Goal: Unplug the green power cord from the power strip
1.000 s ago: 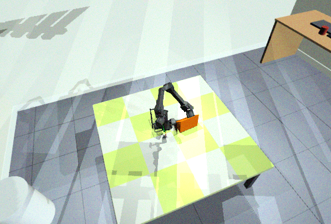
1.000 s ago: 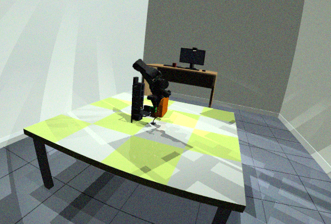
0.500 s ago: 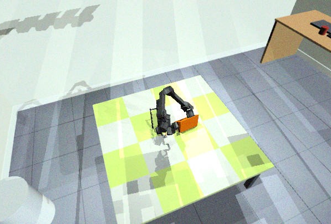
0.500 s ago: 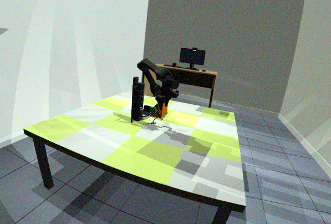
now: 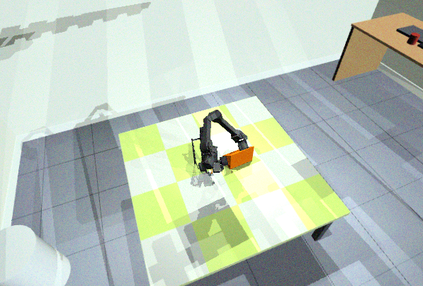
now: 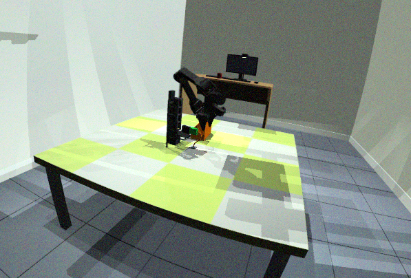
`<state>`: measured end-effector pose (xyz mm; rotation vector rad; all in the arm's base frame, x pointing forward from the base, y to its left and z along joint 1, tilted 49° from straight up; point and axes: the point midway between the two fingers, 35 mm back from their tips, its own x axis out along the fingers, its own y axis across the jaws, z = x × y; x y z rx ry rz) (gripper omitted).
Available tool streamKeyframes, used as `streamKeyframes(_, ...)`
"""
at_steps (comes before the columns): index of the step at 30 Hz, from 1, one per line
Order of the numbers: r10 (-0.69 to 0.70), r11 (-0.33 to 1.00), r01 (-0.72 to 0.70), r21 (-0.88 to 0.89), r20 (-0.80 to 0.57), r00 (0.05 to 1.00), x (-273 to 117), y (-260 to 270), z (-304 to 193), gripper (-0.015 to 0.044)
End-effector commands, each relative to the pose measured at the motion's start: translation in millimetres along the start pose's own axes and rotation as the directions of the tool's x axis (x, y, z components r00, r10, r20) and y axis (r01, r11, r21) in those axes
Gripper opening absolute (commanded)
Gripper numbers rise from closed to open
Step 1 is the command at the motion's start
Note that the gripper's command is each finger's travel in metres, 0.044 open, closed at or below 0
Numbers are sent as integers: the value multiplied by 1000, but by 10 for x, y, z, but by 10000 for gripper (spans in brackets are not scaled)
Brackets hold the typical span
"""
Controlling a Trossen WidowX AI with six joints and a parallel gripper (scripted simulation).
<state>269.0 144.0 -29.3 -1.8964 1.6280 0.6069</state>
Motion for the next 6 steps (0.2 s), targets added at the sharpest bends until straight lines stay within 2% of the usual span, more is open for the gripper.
streamKeyframes(1,5,1000,-5,7,5,1000,-7,1,8,440)
streamKeyframes(6,5,1000,-5,7,5,1000,-7,1,8,440)
